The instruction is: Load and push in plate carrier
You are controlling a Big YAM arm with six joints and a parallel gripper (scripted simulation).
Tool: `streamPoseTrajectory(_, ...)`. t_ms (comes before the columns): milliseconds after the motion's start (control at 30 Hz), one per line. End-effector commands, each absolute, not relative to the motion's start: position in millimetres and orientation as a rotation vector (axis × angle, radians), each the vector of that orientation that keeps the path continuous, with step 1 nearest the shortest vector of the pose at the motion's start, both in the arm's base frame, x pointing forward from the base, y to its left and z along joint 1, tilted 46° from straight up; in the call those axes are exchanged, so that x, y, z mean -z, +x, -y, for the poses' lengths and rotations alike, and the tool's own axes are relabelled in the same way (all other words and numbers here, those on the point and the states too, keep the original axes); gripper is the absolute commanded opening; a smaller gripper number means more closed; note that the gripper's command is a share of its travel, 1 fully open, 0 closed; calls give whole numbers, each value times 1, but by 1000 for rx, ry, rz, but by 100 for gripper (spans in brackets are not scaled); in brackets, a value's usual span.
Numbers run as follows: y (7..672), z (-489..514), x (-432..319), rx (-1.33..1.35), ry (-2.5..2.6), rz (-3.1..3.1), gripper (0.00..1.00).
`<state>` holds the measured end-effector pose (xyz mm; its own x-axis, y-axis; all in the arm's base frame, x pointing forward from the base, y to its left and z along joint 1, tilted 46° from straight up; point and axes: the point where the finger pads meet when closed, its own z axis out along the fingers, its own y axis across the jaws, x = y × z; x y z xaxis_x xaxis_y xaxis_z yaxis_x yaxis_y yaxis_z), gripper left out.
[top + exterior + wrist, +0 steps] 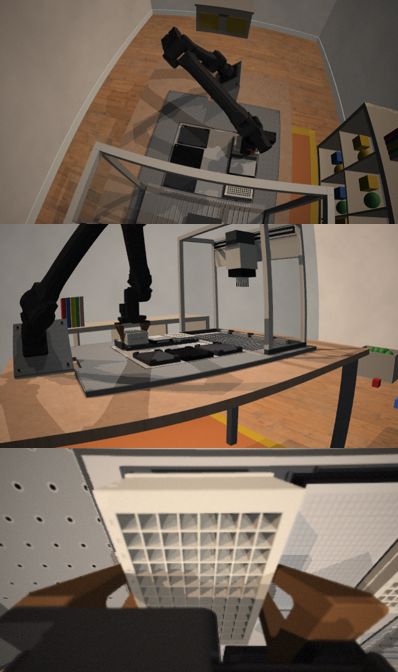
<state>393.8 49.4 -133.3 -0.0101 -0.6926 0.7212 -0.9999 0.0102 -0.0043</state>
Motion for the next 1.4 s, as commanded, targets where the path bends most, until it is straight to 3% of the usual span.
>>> streamPoseTrajectory(0,402,-53,130,-763,1752,1770,0)
streamPoseTrajectory(1333,405,-53,131,-767,1752,1777,0)
streamPoseTrajectory(1367,405,-53,131,-767,1752,1777,94)
